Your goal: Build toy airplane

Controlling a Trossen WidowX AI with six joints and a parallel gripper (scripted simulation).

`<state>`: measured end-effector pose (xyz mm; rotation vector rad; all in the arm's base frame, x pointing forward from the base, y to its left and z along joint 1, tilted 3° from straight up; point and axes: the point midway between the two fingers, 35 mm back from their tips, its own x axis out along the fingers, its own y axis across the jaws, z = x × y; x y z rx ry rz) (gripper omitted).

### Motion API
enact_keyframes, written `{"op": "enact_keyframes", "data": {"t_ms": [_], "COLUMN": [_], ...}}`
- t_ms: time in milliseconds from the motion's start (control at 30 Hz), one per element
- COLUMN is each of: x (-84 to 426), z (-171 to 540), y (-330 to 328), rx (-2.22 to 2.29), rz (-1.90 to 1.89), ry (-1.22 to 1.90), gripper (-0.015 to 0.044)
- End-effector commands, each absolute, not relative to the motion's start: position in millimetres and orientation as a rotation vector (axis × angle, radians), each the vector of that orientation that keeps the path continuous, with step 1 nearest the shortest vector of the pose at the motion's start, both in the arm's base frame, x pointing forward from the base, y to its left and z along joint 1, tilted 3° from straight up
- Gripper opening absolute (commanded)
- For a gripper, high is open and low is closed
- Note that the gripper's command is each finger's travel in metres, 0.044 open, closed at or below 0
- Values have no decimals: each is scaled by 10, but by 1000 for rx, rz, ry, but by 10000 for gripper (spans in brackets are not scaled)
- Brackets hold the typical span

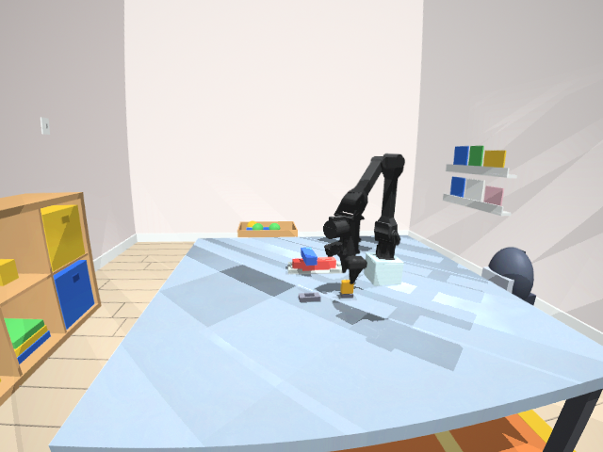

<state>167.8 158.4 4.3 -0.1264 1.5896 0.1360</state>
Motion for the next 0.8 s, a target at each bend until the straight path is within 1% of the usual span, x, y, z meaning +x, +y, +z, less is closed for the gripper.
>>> {"op": "enact_keyframes", "data": {"t_ms": [0, 767], "x": [1667, 1649], "z": [-19, -383], "y": [1583, 1576], "rx": [-124, -121], "rz": [133, 130], "ry": [1595, 1595], "gripper": [440, 440]}}
